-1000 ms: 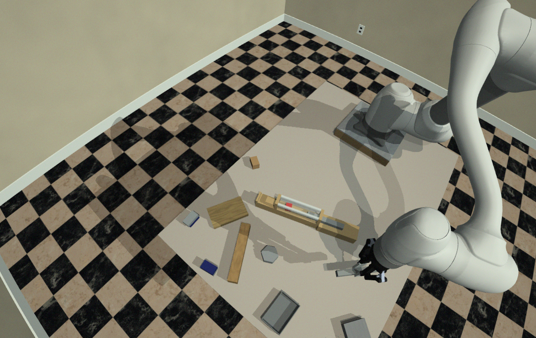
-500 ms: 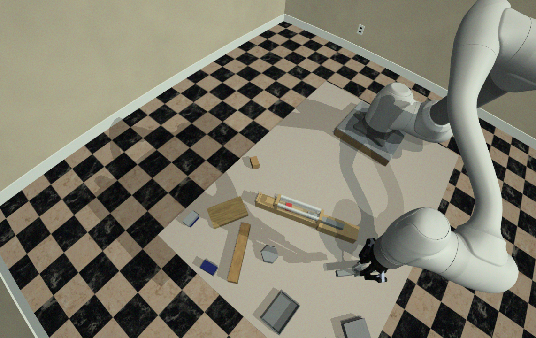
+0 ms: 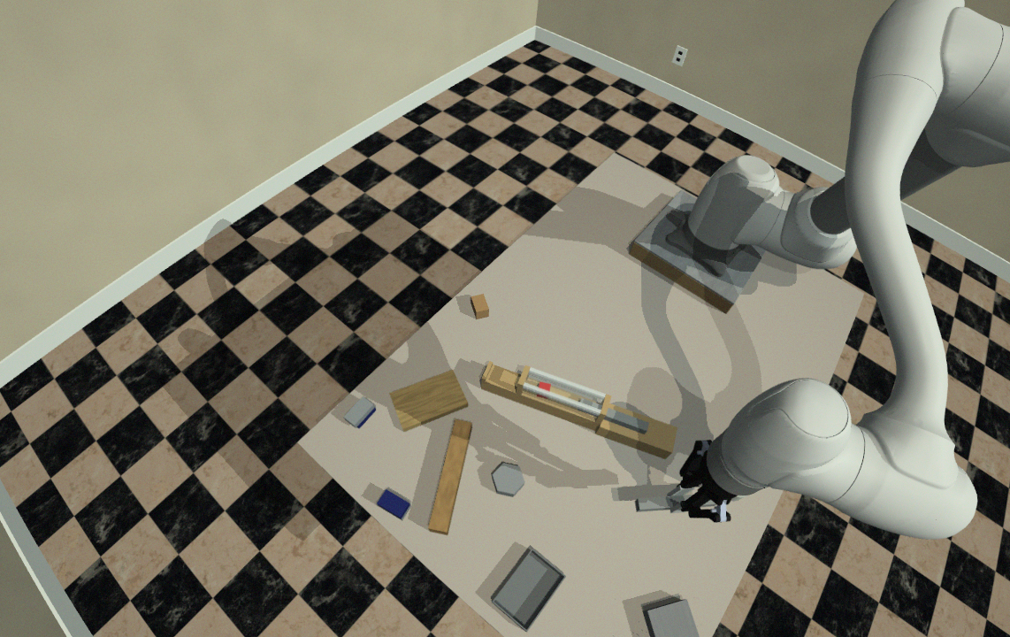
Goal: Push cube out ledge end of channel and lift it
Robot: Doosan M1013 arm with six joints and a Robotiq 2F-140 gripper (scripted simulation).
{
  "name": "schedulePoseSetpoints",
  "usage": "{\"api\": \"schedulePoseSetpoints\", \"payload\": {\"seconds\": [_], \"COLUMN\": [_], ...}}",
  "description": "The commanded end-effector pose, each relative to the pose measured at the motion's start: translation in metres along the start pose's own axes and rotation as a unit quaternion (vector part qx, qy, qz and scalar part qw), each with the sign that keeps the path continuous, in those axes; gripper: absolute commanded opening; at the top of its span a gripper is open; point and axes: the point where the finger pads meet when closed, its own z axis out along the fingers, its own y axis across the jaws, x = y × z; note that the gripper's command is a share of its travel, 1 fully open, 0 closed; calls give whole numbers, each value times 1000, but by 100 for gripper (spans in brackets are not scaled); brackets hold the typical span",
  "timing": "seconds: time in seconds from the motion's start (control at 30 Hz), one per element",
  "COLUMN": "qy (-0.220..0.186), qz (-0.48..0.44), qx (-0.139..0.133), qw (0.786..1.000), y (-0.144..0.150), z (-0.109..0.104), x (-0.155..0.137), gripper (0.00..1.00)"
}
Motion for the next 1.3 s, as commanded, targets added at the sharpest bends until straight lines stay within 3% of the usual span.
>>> {"api": "schedulePoseSetpoints", "payload": {"seconds": [0.0,0.1,0.13,0.2,0.23,0.5,1.27], "qy": [0,0,0,0,0,1,1], "qz": [114,200,203,203,203,203,203], "qx": [0,0,0,0,0,0,0], "qw": [993,980,979,979,979,979,979], "y": [61,100,114,114,137,137,137], "z": [-2,1,2,2,2,41,68], "x": [-34,-55,-63,-63,-75,-76,-76], "gripper": [0,0,0,0,0,0,0]}}
